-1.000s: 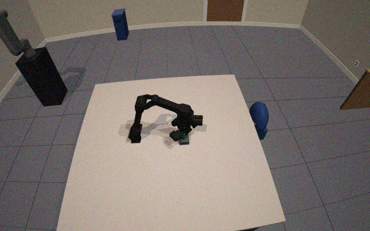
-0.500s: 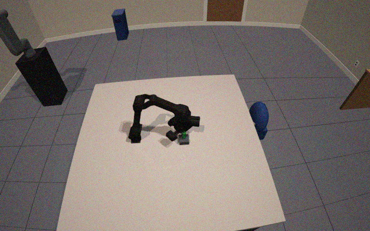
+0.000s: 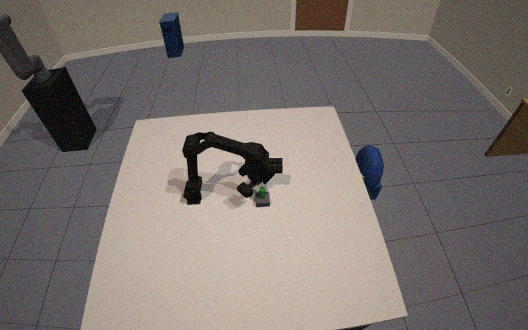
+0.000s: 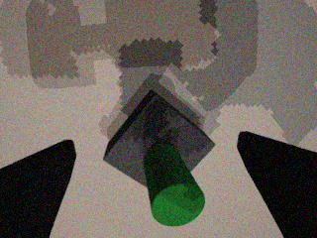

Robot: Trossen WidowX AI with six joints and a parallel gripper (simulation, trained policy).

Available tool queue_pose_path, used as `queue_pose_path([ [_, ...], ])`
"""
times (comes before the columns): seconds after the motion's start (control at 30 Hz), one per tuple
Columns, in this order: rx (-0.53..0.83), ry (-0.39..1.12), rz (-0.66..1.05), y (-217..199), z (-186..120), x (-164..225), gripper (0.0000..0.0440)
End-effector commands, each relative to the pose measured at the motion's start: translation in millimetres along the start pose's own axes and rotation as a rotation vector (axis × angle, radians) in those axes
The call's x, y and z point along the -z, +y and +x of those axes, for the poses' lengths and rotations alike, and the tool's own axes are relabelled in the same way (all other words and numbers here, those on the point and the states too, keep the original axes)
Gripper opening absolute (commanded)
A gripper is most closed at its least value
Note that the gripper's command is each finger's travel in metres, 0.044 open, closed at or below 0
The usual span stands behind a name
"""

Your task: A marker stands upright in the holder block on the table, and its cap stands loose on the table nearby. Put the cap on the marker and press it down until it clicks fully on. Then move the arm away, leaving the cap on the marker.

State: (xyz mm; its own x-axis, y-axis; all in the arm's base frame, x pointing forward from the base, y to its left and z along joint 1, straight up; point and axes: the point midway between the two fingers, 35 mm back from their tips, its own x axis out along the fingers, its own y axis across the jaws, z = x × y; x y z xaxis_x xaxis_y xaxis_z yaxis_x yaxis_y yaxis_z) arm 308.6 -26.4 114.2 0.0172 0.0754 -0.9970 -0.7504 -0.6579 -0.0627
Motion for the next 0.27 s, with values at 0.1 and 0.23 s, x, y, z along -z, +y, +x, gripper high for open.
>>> queue_pose_path([
  [0.1,0.059,0.043,-0.027,-6,-27,2,0.0440],
  [0.23,0.077,0.056,-0.030,-6,-39,2,0.0440],
])
